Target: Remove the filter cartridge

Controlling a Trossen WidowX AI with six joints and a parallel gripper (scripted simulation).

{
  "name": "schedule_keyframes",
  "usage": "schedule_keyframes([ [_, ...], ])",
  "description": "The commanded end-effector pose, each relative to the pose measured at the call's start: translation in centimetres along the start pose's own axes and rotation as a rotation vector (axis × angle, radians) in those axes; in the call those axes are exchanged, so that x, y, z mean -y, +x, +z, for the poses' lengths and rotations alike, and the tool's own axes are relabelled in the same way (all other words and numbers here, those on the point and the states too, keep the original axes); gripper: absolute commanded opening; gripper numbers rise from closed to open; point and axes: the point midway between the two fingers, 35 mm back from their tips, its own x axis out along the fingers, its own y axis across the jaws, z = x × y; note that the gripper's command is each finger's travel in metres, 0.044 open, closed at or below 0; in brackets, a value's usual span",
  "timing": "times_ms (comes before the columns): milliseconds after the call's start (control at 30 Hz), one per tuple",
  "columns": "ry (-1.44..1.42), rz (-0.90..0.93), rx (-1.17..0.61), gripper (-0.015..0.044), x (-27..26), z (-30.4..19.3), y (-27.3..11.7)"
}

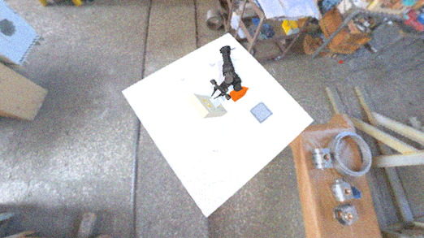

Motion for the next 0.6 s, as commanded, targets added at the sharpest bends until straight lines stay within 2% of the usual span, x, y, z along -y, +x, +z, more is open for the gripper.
schedule_keyframes([
  [0, 0.007, -0.005, 0.002, 0.011, 0.0, 0.1, 0.2],
  [567, 0.009, -0.002, 0.0, 0.011, 0.0, 0.2, 2.9],
])
